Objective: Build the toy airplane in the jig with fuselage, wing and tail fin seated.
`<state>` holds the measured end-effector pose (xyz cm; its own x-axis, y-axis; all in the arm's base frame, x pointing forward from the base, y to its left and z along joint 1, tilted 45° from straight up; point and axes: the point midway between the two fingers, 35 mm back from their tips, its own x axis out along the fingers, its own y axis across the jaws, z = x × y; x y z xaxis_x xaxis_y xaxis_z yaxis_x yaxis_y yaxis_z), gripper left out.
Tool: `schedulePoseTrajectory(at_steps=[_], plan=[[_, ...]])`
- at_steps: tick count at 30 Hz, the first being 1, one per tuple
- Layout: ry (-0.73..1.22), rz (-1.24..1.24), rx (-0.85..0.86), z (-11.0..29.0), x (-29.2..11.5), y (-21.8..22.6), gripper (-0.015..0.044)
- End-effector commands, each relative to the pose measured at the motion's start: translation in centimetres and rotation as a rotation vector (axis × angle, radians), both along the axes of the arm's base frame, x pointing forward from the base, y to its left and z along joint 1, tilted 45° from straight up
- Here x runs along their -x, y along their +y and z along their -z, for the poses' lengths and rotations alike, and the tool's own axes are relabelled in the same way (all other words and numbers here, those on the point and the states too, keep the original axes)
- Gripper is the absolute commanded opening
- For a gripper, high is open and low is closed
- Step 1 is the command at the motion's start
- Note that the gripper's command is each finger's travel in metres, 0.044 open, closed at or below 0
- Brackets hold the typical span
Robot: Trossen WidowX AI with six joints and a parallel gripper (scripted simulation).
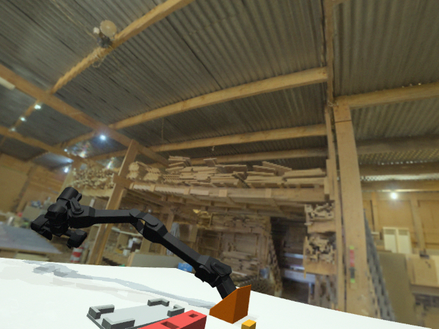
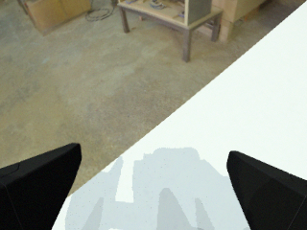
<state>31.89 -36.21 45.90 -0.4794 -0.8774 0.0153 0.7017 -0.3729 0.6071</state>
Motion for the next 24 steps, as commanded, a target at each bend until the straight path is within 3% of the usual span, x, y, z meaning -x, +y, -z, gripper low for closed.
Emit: schedulePoseTrajectory(at_steps=[1, 6, 10, 17, 24], plan=[[0.0, 0.0, 0.0, 0.0, 0.0, 0.0, 0.0426], [0.068, -0.124, -0.016, 1.8, -3.5, 1.3, 0.044], [0.243, -0.301, -0.092, 5.5, -8.6, 4.4, 0.044], [0.547, -0.601, -0.227, 13.1, -15.1, 11.7, 0.044], [0.864, -0.877, -0.374, 21.7, -17.7, 20.9, 0.044]])
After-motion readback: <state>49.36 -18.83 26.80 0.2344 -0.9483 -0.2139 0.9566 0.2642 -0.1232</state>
